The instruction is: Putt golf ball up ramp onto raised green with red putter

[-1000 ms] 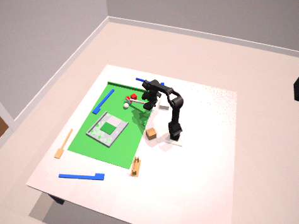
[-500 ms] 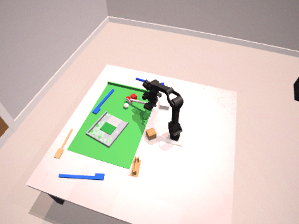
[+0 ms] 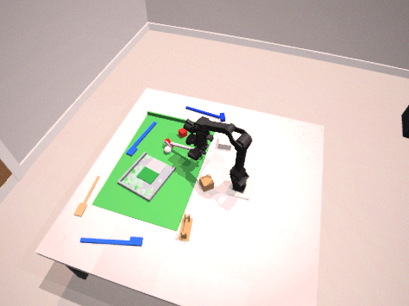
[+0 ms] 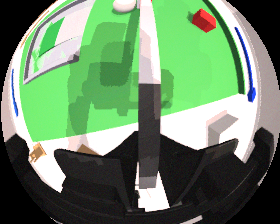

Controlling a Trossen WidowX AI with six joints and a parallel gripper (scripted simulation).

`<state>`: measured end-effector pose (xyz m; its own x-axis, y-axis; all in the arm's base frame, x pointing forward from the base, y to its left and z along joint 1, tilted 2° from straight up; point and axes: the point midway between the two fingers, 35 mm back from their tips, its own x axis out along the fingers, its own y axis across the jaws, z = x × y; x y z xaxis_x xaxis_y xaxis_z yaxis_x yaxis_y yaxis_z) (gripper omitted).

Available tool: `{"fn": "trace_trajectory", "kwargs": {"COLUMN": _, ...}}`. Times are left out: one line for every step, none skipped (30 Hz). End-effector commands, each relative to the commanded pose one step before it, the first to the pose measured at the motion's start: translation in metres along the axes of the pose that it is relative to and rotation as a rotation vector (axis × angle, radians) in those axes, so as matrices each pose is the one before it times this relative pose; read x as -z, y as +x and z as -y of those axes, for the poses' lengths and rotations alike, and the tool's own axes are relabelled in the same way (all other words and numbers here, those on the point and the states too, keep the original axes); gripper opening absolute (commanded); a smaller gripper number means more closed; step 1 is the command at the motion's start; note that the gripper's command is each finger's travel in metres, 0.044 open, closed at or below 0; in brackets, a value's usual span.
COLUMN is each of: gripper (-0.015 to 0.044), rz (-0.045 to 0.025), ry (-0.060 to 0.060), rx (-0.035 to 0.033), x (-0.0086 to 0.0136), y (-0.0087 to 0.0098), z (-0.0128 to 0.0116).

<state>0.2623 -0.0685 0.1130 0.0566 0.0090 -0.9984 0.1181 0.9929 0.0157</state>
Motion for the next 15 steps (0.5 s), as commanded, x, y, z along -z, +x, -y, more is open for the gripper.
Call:
{"fn": "trace_trajectory", "kwargs": {"gripper": 0.0, "rz": 0.00469, "ry": -0.0021, "rx": -0.00092, "x": 0.006, "y": -0.00065, "z": -0.03395}}
{"fn": "trace_trajectory", "kwargs": {"gripper": 0.0, "rz": 0.00016, "ry": 0.0, "rx": -0.00017, "x": 0.00041, "y": 0.00001, "z": -0.00195}}
{"fn": "trace_trajectory", "kwargs": {"gripper": 0.0, "rz": 0.0, "ry": 0.0, "rx": 0.0, "x": 0.0, "y": 0.0, "z": 0.0}}
{"fn": "trace_trajectory", "kwargs": {"gripper": 0.0, "rz": 0.00001, "ry": 0.0, "rx": 0.0, "x": -0.0001, "y": -0.00075, "z": 0.0}}
{"fn": "trace_trajectory", "kwargs": {"gripper": 0.0, "rz": 0.00001, "ry": 0.0, "rx": 0.0, "x": -0.00017, "y": -0.00141, "z": 0.0}}
{"fn": "trace_trajectory", "kwargs": {"gripper": 0.0, "rz": 0.00002, "ry": 0.0, "rx": 0.0, "x": -0.00024, "y": -0.00209, "z": 0.0}}
{"fn": "trace_trajectory", "kwargs": {"gripper": 0.0, "rz": 0.00002, "ry": 0.0, "rx": 0.0, "x": -0.0003, "y": -0.00282, "z": 0.0}}
{"fn": "trace_trajectory", "kwargs": {"gripper": 0.0, "rz": 0.00003, "ry": 0.0, "rx": 0.00001, "x": -0.00033, "y": -0.0036, "z": 0.0}}
{"fn": "trace_trajectory", "kwargs": {"gripper": 0.0, "rz": 0.00002, "ry": 0.0, "rx": 0.00001, "x": -0.0003, "y": -0.00397, "z": 0.0}}
{"fn": "trace_trajectory", "kwargs": {"gripper": 0.0, "rz": 0.00002, "ry": 0.0, "rx": 0.00001, "x": -0.00025, "y": -0.0042, "z": 0.0}}
{"fn": "trace_trajectory", "kwargs": {"gripper": 0.0, "rz": 0.00001, "ry": 0.0, "rx": 0.00001, "x": -0.00018, "y": -0.00431, "z": 0.0}}
{"fn": "trace_trajectory", "kwargs": {"gripper": 0.0, "rz": 0.00001, "ry": 0.0, "rx": 0.00001, "x": -0.00011, "y": -0.00434, "z": 0.0}}
{"fn": "trace_trajectory", "kwargs": {"gripper": 0.0, "rz": 0.0, "ry": 0.0, "rx": 0.00001, "x": -0.00003, "y": -0.00436, "z": 0.0}}
{"fn": "trace_trajectory", "kwargs": {"gripper": 0.0, "rz": -0.00001, "ry": 0.0, "rx": 0.00001, "x": 0.00004, "y": -0.00437, "z": -0.00001}}
{"fn": "trace_trajectory", "kwargs": {"gripper": 0.0, "rz": -0.00001, "ry": 0.0, "rx": 0.00001, "x": 0.00012, "y": -0.00438, "z": -0.00001}}
